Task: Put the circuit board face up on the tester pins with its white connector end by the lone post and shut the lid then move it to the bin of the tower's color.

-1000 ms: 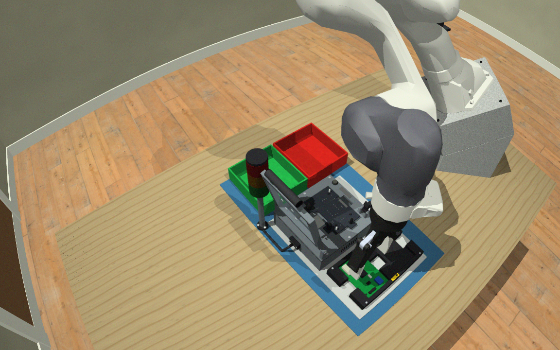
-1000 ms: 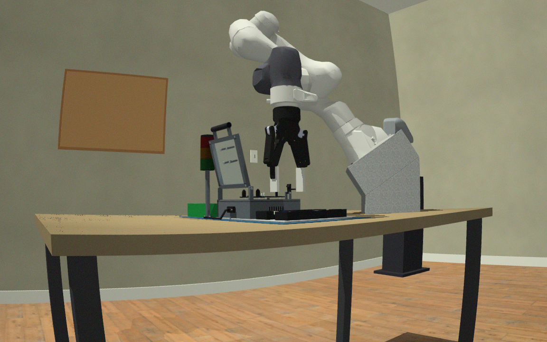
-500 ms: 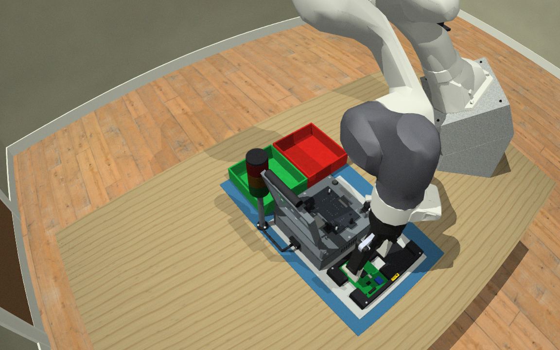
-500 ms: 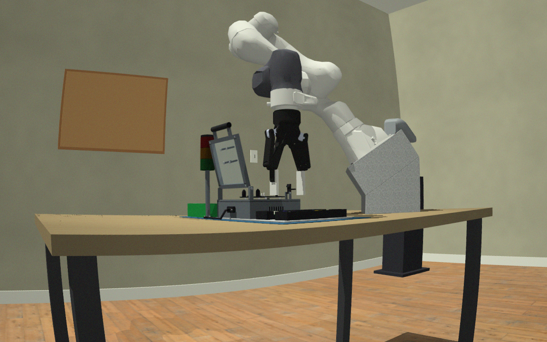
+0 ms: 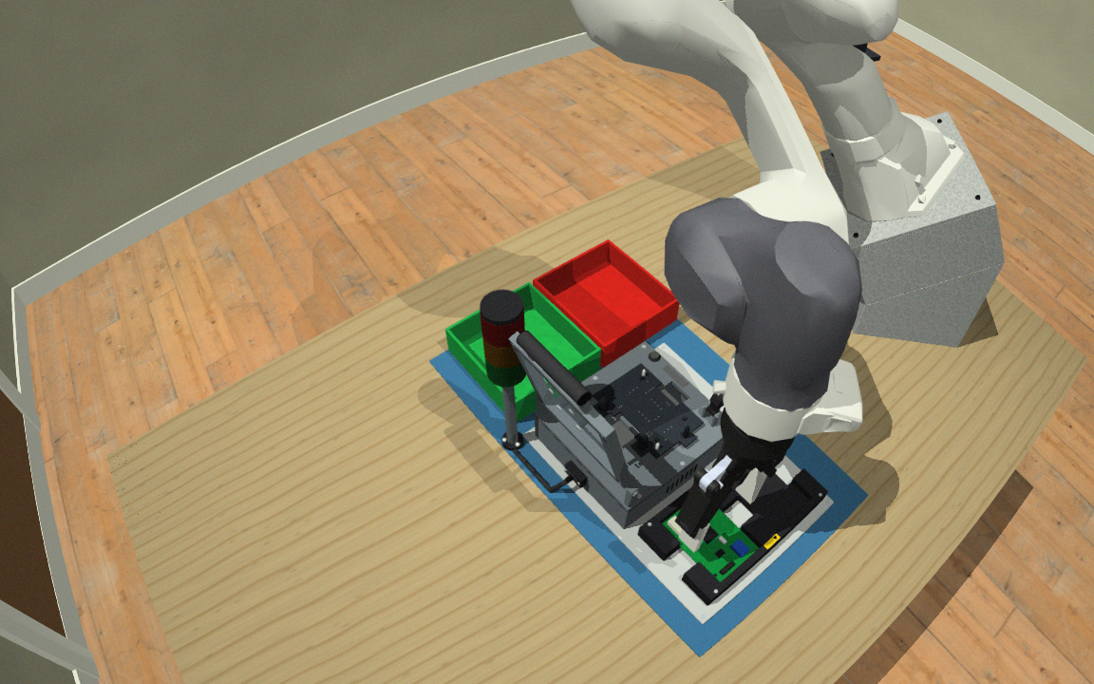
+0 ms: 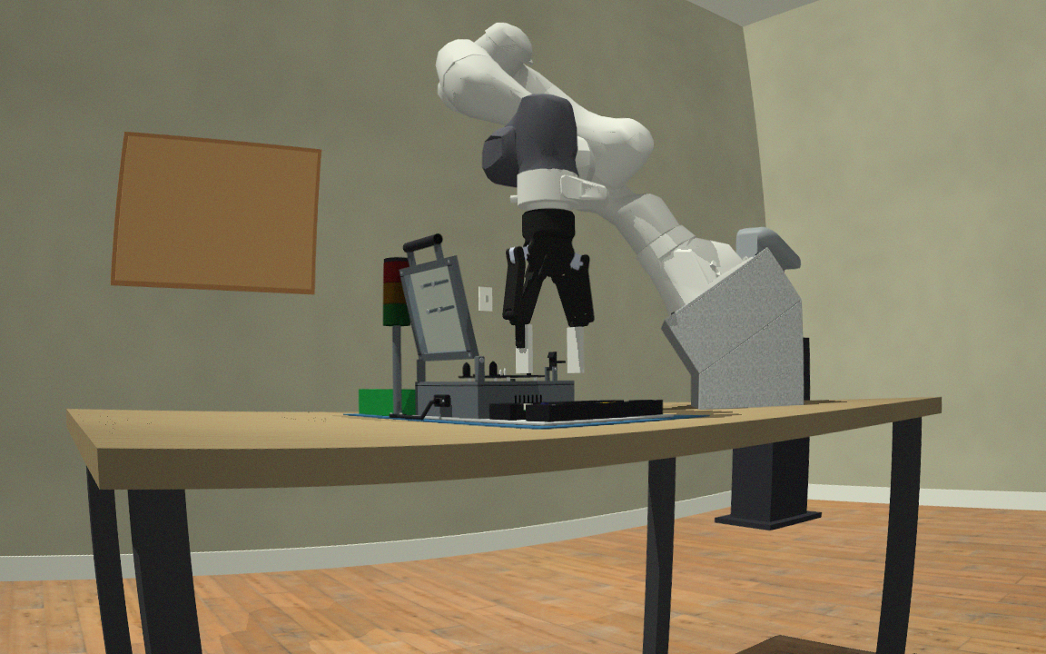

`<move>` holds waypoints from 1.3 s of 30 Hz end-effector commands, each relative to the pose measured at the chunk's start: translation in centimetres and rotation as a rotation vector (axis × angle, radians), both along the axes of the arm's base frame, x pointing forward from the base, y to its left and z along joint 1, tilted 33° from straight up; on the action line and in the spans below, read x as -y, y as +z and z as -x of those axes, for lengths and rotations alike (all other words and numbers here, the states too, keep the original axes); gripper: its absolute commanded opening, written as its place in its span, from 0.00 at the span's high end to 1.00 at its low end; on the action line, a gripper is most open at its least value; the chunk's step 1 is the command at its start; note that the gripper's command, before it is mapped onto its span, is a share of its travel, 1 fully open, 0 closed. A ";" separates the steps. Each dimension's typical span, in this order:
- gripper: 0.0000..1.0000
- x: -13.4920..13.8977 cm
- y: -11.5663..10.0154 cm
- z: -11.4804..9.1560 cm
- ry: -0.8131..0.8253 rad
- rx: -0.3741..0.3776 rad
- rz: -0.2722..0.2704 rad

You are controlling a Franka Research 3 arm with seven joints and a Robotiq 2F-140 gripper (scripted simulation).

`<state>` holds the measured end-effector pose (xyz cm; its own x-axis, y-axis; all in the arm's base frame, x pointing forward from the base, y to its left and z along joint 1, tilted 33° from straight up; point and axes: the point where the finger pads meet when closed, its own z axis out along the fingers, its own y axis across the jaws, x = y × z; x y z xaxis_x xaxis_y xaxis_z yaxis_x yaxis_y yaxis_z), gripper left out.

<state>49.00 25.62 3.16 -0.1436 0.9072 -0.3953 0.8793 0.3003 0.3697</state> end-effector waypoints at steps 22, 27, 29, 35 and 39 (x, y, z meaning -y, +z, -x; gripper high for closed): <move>0.42 0.8 -3.2 -1.7 -0.004 0.002 -0.007; 0.42 0.9 -3.3 -1.7 -0.004 0.002 -0.007; 0.42 0.9 -3.3 -1.7 -0.004 0.002 -0.007; 0.42 0.9 -3.3 -1.7 -0.004 0.002 -0.007; 0.42 0.9 -3.3 -1.7 -0.004 0.002 -0.007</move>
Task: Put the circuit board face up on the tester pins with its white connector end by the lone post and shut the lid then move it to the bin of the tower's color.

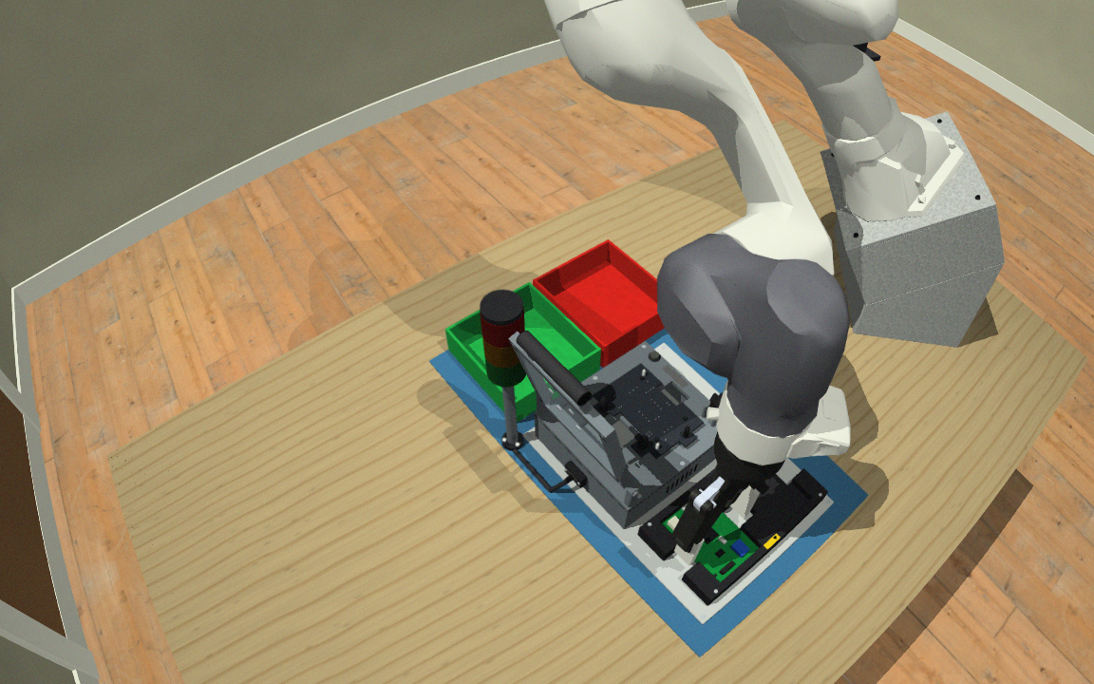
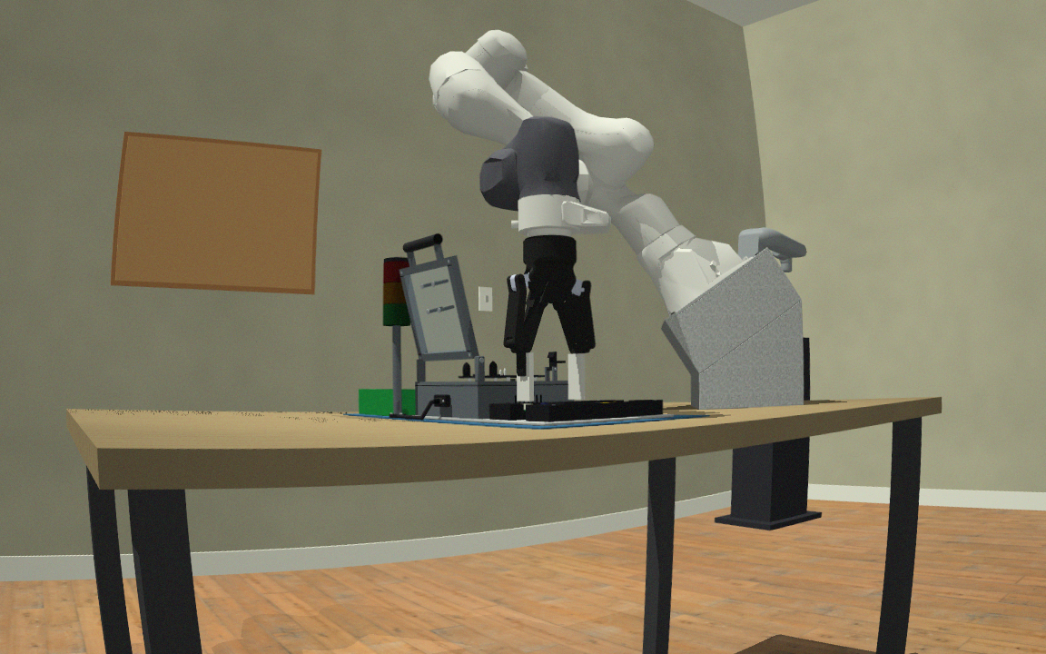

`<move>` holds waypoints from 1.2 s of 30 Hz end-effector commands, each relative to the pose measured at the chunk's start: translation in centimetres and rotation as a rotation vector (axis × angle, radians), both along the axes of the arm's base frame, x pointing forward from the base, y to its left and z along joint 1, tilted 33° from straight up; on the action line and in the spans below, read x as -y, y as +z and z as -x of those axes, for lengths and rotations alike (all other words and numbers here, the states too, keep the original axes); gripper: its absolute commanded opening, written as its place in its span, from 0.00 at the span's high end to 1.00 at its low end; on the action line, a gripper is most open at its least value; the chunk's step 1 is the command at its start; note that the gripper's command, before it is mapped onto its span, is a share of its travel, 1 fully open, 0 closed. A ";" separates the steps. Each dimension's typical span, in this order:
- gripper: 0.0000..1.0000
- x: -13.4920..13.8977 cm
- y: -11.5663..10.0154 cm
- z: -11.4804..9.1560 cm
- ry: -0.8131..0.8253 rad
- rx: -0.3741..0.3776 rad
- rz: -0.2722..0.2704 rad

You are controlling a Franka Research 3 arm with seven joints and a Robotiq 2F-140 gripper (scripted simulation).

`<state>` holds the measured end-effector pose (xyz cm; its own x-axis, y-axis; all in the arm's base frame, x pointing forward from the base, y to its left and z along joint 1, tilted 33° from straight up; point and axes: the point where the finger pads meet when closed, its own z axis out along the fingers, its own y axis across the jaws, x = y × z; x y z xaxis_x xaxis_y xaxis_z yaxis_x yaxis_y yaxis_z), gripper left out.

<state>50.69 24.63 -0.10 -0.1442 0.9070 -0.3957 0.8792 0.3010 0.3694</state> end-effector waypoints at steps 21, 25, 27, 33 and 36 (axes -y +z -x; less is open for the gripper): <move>0.42 0.1 -0.8 -0.5 -0.004 0.003 -0.007; 0.42 0.2 -1.0 -0.5 -0.004 0.003 -0.007; 0.42 0.3 -1.1 -0.6 -0.004 0.003 -0.007; 0.42 0.3 -1.3 -0.7 -0.004 0.003 -0.007; 0.42 0.3 -1.3 -0.7 -0.004 0.003 -0.007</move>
